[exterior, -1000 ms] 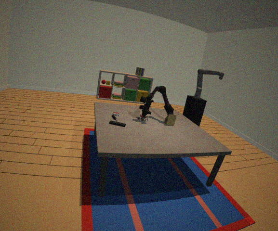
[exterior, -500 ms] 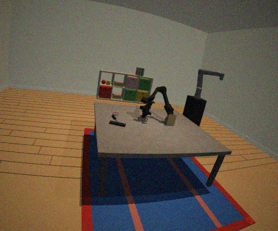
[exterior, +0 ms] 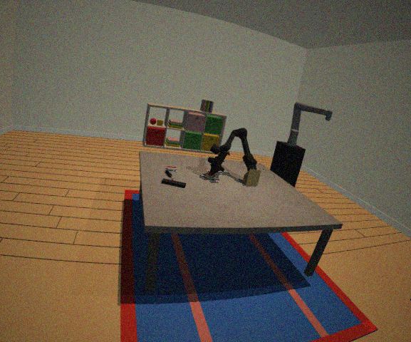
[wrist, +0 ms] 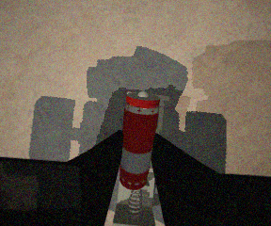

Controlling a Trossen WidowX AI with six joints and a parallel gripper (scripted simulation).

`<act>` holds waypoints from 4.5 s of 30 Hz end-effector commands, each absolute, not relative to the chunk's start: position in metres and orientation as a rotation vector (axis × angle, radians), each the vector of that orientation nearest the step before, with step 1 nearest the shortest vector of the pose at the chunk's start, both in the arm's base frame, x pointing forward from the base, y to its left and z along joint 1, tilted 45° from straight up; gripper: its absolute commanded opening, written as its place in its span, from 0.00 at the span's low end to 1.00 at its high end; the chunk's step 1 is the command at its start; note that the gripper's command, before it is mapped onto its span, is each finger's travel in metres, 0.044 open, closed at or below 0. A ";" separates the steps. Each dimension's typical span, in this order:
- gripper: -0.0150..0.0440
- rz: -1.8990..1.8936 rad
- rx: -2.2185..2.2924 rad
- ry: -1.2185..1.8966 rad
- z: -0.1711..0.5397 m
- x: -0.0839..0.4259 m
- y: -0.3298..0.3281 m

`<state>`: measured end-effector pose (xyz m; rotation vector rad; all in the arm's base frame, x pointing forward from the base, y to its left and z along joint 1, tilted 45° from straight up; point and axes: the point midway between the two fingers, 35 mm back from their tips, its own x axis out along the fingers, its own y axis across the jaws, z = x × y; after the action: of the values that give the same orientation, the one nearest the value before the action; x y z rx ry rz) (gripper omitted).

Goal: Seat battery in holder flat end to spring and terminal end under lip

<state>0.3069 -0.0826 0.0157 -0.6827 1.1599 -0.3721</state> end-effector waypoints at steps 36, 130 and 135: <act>0.38 -0.319 -0.702 1.049 0.016 0.286 -0.089; 0.38 -0.455 -0.557 1.488 0.008 0.296 -0.097; 0.38 -0.464 -0.550 1.512 0.009 0.296 -0.098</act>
<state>0.2992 -0.0962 0.0100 -0.5466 1.4793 -0.4537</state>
